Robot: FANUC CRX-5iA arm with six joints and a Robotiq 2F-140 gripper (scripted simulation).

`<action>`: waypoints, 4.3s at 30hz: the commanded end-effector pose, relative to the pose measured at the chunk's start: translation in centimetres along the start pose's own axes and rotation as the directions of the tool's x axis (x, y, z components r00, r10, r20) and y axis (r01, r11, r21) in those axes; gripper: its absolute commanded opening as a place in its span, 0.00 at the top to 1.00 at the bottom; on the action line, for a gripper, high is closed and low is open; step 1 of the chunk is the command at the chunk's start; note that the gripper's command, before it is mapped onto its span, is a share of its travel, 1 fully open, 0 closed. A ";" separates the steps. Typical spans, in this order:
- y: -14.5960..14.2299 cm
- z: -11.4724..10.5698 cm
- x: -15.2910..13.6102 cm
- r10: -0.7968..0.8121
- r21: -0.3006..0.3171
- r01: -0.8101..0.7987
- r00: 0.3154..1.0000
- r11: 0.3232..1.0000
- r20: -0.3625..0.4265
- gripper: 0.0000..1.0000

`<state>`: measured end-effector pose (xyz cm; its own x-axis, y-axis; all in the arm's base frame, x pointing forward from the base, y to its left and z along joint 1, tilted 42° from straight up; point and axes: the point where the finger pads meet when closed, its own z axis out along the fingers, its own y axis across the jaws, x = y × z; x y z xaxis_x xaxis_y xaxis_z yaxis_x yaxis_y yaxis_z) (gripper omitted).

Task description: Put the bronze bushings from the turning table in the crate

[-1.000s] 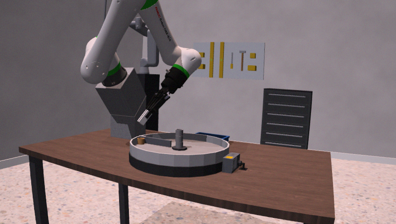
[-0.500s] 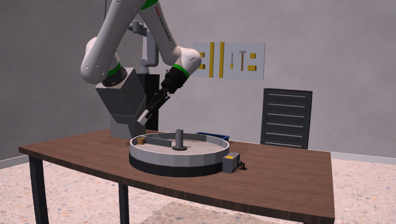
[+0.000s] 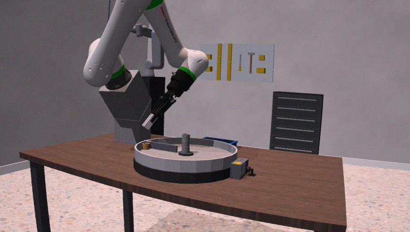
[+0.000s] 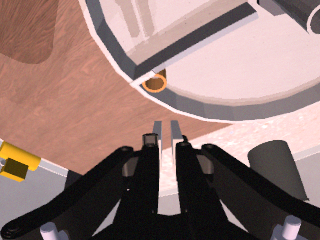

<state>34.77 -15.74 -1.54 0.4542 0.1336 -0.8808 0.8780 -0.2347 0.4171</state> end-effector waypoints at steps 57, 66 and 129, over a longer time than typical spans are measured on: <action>0.0 4.4 3.7 0.000 0.000 0.000 1.000 1.000 0.000 0.94; -0.1 4.5 3.8 0.000 0.000 0.000 1.000 1.000 0.000 0.94; -0.1 5.3 4.5 0.000 0.000 0.000 1.000 1.000 0.000 0.94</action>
<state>35.94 -20.28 -6.72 0.4542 0.1336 -0.8808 0.8780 -0.2346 0.4171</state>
